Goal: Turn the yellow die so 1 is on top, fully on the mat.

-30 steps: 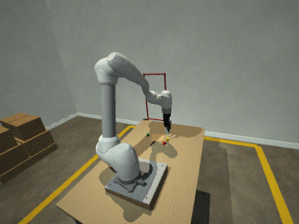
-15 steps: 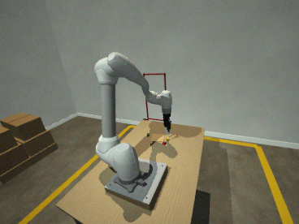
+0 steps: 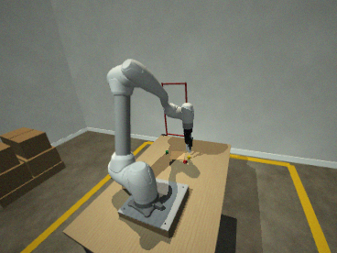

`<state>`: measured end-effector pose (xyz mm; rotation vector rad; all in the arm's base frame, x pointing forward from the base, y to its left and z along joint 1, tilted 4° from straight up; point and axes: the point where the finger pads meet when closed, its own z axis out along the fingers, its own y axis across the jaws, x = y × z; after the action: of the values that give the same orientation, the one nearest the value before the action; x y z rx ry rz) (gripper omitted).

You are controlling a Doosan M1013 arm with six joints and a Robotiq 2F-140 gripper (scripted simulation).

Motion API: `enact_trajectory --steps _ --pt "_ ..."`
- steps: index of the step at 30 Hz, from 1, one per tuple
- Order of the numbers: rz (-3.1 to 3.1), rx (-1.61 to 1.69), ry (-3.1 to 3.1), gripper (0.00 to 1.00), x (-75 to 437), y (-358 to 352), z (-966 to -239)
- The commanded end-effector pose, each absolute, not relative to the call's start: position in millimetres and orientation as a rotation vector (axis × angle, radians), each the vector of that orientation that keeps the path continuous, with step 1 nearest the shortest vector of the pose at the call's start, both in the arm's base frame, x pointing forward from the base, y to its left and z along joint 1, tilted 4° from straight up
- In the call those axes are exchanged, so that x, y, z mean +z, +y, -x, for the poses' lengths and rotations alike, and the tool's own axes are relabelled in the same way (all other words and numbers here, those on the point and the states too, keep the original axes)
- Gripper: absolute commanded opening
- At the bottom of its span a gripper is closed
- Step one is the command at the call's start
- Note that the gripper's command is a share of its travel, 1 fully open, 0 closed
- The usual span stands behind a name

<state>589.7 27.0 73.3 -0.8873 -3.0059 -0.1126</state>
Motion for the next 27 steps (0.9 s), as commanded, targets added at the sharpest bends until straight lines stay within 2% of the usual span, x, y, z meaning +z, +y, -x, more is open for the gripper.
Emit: enact_trajectory --steps 1,27 --pt "0.887 -0.113 -3.006 0.25 71 27 -590" --pt "0.887 -0.113 -3.006 0.25 35 30 -591"
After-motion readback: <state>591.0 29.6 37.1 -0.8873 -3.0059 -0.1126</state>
